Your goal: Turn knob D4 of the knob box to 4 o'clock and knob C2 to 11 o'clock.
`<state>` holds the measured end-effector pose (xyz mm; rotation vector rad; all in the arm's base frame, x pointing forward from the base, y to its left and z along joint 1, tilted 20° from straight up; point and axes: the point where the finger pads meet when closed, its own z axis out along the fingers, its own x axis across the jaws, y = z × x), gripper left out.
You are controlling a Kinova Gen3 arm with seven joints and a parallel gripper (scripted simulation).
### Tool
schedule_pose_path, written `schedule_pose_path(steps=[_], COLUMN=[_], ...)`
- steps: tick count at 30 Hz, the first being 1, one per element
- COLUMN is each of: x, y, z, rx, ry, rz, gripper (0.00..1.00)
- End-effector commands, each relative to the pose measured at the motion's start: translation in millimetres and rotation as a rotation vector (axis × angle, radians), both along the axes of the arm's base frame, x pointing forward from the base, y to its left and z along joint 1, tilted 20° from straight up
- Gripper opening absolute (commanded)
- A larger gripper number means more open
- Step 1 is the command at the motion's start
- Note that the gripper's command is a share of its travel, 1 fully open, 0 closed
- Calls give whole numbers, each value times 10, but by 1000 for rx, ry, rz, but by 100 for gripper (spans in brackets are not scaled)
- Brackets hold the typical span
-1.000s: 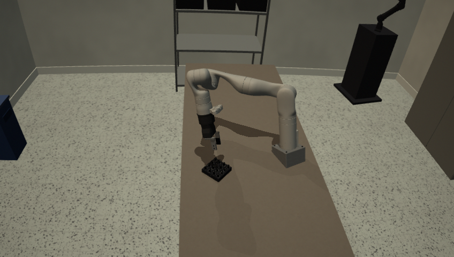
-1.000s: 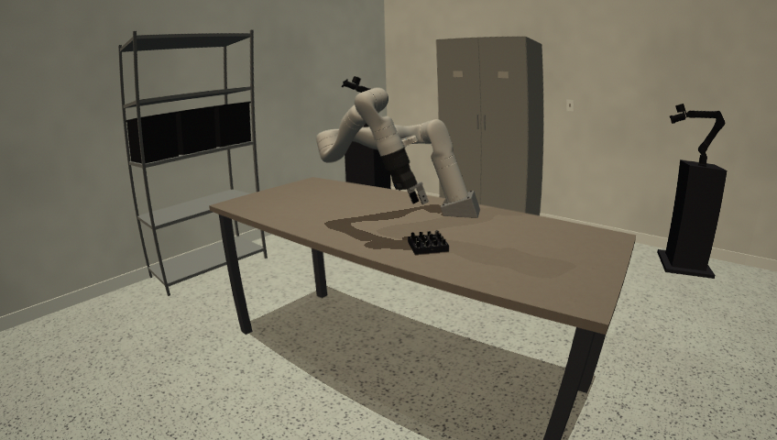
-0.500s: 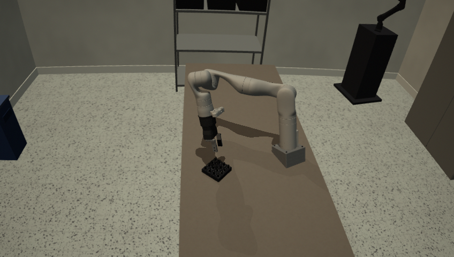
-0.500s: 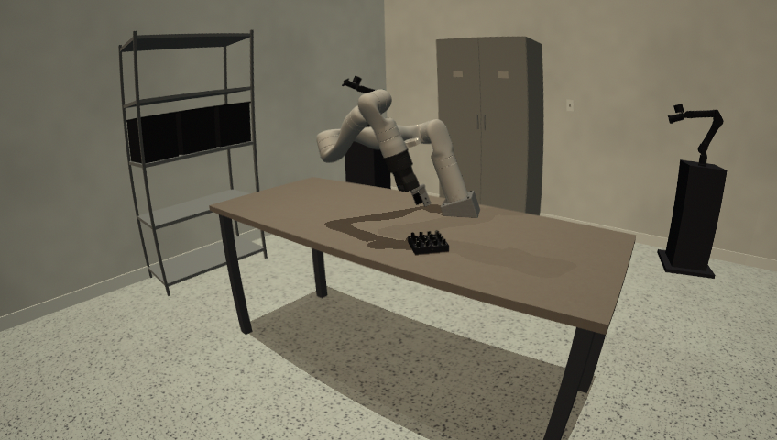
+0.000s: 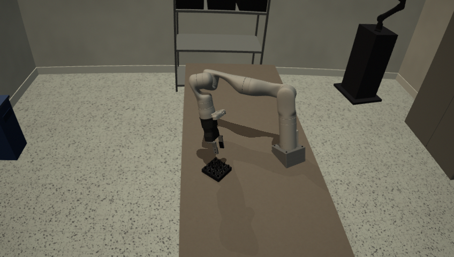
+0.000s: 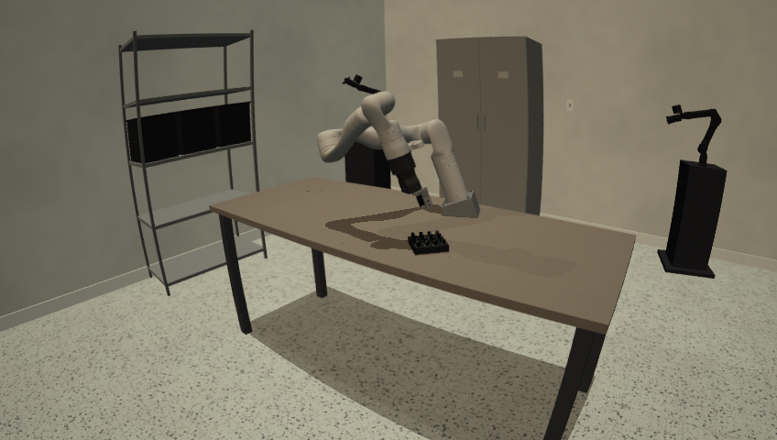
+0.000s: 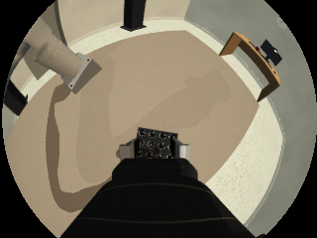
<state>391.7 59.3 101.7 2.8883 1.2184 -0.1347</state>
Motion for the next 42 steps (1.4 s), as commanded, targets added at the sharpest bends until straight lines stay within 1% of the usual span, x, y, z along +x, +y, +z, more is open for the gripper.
schedule_pose_path(steps=[1,2,6,7,13,14,18,19,23,24,30,31,35,36,40,41,42], x=[-1,-15,-15,-28,-28,-41,-41,-54,-54,-66,-66,-78,-78,-89,-89,-100,-100], y=[8,26,26,42,42,58,58,72,72,85,85,97,97,108,108,118,118], z=[5,-27,-27,-58,-58,-88,-88,-118,-118,-146,-146,-174,-174,-202,-202,-228,-228], rx=[0,-7,-7,-14,-14,-21,-21,-28,-28,-36,-36,-43,-43,-51,-51,-58,-58], ry=[-2,-1,-1,-1,-1,-2,-2,-2,-2,-3,-3,-5,-5,-7,-7,-9,-9], rz=[3,-34,-34,-71,-71,-107,-107,-143,-143,-179,-179,-215,-215,-250,-250,-285,-285], gripper=[100,100,100,100,100,100,100,100,100,100,100,100,100,100,100,100,100])
